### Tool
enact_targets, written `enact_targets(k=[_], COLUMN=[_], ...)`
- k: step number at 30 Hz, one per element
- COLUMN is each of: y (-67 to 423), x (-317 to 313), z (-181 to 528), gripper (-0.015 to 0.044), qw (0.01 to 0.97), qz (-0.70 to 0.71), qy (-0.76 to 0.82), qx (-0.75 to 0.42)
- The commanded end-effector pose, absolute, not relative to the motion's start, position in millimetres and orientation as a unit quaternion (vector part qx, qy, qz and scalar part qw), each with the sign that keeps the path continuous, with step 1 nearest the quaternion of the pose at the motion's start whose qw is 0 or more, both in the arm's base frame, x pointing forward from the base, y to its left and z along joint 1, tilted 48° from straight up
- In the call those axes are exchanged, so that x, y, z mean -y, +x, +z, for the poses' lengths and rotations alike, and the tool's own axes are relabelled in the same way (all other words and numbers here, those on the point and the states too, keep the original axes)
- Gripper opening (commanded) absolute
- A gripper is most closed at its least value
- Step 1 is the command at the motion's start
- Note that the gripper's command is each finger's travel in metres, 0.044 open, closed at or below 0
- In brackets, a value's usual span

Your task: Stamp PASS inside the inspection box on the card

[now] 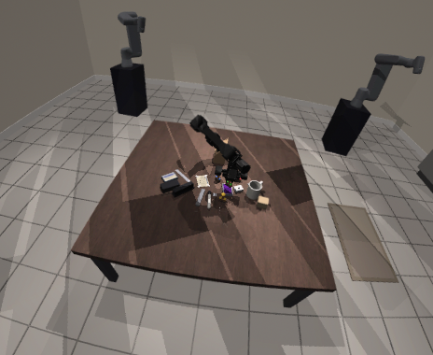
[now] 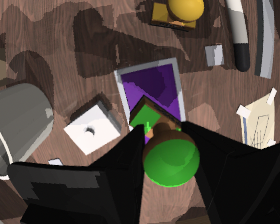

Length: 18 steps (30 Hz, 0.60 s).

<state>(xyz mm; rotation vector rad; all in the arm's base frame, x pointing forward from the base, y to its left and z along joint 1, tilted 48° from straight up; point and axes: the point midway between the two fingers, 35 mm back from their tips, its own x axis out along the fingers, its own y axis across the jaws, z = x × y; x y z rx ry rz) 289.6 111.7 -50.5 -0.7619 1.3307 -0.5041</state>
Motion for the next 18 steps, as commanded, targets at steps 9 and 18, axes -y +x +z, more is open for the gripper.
enact_targets(k=[9, 18], y=[289.0, 289.9], x=[-103.7, -99.3], z=[-56.9, -60.9], gripper=[0.0, 0.0], qw=[0.689, 0.689], qz=[-0.226, -0.227], qy=[-0.346, -0.345], qx=[-0.596, -0.596])
